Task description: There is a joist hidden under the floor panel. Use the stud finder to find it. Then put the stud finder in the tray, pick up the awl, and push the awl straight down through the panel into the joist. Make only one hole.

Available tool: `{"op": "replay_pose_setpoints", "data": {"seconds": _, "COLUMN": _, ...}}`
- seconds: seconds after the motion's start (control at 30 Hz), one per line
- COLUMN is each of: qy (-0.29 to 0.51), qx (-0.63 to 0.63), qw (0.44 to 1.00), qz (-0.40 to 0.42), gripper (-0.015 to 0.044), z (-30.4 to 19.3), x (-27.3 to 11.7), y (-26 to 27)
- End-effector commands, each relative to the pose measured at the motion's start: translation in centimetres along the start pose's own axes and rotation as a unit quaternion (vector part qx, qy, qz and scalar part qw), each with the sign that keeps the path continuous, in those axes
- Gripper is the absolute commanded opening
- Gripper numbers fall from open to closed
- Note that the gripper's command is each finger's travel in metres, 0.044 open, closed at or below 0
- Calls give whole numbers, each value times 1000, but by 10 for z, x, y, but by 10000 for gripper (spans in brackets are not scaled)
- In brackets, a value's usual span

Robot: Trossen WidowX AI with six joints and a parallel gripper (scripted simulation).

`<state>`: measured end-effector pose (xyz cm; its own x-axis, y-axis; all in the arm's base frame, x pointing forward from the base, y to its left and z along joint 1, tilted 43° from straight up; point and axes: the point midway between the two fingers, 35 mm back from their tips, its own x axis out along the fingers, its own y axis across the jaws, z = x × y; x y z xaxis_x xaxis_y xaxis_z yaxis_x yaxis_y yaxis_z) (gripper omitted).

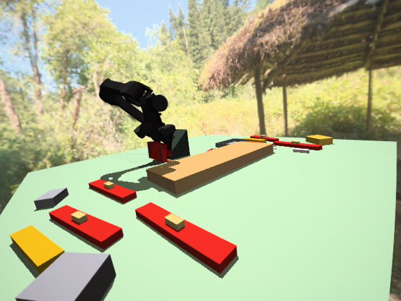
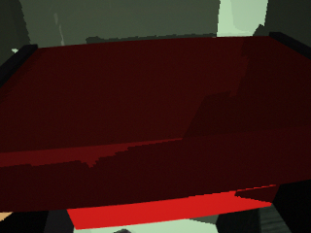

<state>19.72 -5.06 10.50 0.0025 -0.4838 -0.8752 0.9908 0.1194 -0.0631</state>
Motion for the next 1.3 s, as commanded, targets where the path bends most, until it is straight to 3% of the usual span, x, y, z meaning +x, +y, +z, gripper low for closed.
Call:
{"op": "replay_pose_setpoints", "data": {"seconds": 0.0, "qy": 12, "qx": 0, "qw": 1000, "qz": 7, "gripper": 0, "z": 1, "x": -3, "y": 4}}
{"op": "replay_pose_setpoints", "data": {"seconds": 1.27, "qy": 120, "qx": -3, "qw": 993, "qz": 5, "gripper": 0, "z": 7, "x": -2, "y": 3}}
